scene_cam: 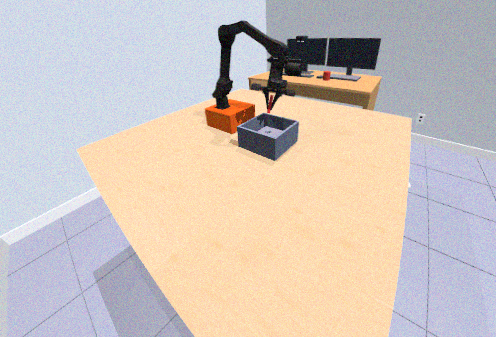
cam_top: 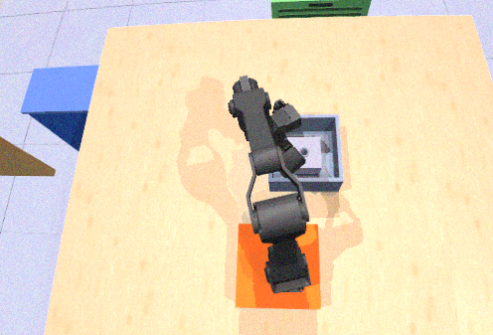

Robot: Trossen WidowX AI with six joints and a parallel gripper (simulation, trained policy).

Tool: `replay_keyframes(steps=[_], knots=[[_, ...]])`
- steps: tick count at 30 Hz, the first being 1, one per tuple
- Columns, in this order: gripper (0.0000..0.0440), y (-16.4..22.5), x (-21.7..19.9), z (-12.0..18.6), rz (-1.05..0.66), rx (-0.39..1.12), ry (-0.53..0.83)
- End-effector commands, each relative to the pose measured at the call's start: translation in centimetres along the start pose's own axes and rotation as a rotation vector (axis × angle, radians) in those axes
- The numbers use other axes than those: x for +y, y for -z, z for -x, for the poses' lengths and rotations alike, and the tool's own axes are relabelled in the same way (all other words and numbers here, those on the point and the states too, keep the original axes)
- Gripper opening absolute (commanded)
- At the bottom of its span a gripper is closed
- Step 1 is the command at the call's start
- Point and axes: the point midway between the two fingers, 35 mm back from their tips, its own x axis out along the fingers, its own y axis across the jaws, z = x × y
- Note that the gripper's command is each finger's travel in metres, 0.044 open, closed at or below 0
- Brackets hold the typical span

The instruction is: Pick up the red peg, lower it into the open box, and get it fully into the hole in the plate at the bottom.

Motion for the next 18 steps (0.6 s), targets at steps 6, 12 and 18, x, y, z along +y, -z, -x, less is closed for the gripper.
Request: replay_keyframes(steps=[6,12,18], knots=[[0.0000,-3.7,0.3,-1.8,-0.009,0.013,-0.021],[0.0000,-5.3,0.6,-3.7,0.015,0.038,-0.043],[0.0022,-5.5,0.7,-5.9,0.061,0.078,-0.058]])
